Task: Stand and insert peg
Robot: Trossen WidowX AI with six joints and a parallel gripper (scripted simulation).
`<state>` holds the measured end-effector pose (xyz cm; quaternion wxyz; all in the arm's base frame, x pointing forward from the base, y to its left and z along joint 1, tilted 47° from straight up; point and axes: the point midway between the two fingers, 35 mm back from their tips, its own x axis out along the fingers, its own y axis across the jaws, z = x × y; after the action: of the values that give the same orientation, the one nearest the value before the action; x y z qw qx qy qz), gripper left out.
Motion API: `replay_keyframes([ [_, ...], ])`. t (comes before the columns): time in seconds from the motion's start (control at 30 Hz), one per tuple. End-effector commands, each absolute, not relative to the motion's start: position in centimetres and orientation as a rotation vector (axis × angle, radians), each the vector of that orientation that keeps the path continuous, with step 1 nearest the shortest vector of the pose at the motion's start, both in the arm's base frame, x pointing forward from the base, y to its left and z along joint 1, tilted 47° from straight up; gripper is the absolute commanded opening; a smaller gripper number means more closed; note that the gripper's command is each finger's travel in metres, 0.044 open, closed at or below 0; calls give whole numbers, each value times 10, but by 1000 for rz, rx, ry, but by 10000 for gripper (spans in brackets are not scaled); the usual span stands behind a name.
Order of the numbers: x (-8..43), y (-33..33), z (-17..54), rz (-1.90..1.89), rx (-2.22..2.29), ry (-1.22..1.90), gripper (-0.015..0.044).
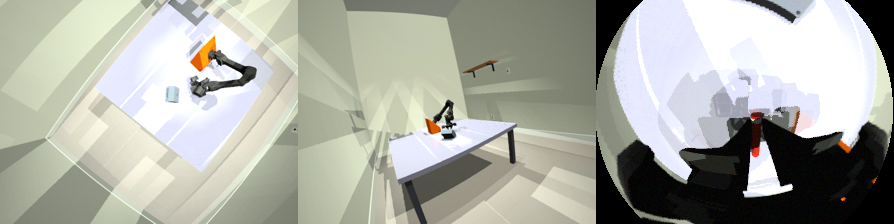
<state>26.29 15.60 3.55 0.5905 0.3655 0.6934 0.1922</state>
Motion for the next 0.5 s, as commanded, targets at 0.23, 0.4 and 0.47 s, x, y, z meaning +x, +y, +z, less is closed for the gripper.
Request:
replay_keyframes([
  [0.23, 262, 155, 37, 436, 854, 1593, 49],
  [0.4, 261, 153, 39, 414, 858, 1551, 49],
  [0.47, 260, 152, 40, 405, 859, 1536, 49],
])
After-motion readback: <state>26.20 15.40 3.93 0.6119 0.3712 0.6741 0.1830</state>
